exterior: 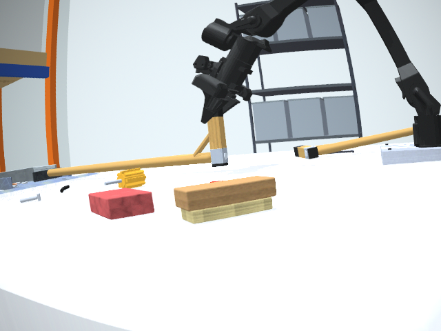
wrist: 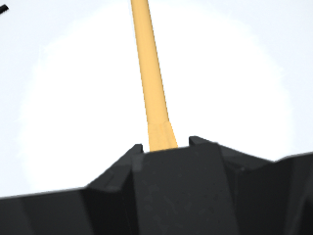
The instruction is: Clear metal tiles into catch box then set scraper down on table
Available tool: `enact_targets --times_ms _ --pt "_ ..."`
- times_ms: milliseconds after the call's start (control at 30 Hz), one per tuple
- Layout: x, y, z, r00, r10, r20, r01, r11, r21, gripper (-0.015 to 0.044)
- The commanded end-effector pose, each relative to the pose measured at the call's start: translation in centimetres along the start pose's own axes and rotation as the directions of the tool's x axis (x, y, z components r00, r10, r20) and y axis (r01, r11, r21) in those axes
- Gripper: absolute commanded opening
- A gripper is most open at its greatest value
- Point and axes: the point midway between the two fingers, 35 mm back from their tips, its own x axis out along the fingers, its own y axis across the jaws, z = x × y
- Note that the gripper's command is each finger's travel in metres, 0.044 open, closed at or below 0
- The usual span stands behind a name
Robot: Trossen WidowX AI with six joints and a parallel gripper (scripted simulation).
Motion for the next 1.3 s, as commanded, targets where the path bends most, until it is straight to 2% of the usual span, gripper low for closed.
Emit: enact_targets --times_ms 0,1267 --pt "-1.0 0.0 0.1 1.000 0.000 0.023 0.000 1.000 -0.002 0.0000" --pt "-4.5 -0.1 -4.8 1.000 -0.001 0.025 0.001 1.000 -0.002 0.0000"
